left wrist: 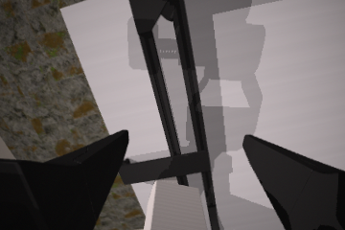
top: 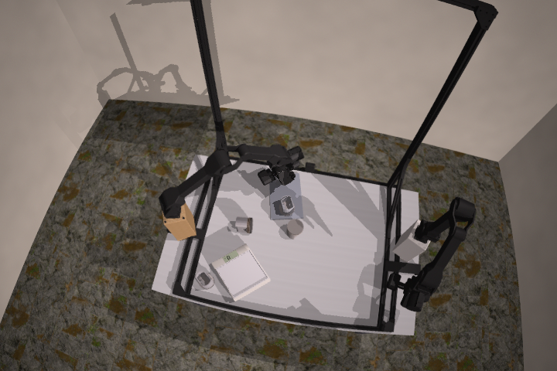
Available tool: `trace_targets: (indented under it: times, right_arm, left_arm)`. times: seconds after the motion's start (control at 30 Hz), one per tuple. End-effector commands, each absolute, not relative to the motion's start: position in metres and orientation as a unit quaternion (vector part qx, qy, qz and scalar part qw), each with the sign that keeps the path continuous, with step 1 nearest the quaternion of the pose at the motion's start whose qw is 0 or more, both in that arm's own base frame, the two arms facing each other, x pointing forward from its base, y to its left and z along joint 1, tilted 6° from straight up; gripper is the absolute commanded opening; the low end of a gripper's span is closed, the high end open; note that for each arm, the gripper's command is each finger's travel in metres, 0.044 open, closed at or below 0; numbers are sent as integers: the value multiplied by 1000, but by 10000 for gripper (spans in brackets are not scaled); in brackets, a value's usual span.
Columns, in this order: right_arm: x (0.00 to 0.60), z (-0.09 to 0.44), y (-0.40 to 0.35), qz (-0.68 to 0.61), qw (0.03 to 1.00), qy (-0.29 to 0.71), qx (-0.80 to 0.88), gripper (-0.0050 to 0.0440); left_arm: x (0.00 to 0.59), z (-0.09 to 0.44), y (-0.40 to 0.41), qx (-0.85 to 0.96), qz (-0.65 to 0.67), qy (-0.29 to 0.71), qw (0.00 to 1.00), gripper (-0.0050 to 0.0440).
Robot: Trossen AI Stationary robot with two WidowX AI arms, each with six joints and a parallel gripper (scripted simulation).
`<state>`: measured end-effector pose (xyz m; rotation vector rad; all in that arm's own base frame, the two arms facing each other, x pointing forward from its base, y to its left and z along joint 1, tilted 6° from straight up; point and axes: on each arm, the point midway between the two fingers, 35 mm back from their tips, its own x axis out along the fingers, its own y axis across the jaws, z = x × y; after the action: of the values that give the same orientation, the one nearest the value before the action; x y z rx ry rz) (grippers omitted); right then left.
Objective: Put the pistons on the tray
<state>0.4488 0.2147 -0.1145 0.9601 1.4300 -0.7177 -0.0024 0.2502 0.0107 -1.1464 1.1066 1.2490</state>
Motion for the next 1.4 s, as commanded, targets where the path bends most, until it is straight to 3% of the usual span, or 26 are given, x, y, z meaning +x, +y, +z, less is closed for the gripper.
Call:
trace_targets:
  times: [0.0,1.03,1.07,1.37]
  right_arm:
    - [449,-122,216,-308,593,616,416,158]
    - [450,-156,216,-308,593,616,416,158]
    - [450,-155,216,-308,593,616,416,378]
    - [450,-155,216,-308,593,616,416,378]
  left_arm:
    - [-2,11,250,-480,523,463,530,440]
    - [-2,11,250,-480,523,463,530,440]
    - [-2,11,250,-480,523,463,530,440]
    - [-2,11,250,-480,523,463,530,440]
